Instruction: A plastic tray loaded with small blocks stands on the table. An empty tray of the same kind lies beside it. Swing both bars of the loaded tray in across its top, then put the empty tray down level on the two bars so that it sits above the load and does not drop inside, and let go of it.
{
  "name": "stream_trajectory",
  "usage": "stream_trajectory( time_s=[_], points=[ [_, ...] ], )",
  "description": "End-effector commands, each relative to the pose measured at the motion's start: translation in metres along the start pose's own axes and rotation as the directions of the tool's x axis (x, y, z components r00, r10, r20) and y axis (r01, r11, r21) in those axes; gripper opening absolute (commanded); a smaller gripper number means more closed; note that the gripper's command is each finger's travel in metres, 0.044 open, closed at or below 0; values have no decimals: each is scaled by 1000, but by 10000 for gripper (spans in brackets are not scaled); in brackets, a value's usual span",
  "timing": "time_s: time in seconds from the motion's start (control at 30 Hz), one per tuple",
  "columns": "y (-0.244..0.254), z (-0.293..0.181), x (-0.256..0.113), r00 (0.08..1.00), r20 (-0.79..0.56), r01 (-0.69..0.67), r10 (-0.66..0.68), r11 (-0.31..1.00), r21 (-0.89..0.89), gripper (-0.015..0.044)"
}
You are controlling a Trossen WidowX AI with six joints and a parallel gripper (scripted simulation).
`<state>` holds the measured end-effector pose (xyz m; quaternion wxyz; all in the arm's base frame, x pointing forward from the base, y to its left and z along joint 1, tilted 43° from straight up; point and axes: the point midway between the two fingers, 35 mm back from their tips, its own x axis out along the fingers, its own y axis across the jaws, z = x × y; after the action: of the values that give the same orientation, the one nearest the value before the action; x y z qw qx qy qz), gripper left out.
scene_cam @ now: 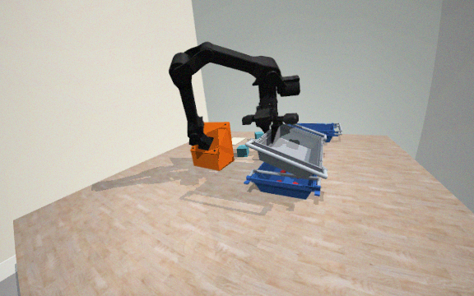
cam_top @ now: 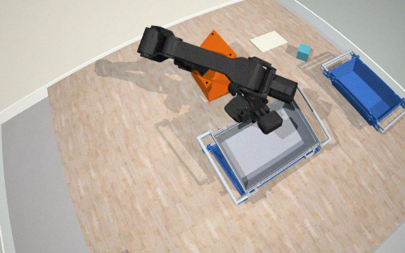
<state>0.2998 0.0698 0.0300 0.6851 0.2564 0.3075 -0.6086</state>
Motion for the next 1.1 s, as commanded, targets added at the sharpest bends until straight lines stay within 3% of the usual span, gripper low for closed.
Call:
stream_trajectory(
  time_s=[0.0, 1.07],
  points=[
    [-2, 1, 4, 1000, -1, 9, -9, 1000, 2, 0],
    [-13, 1, 31, 1000, 0, 10, -10, 1000, 2, 0]
  ],
)
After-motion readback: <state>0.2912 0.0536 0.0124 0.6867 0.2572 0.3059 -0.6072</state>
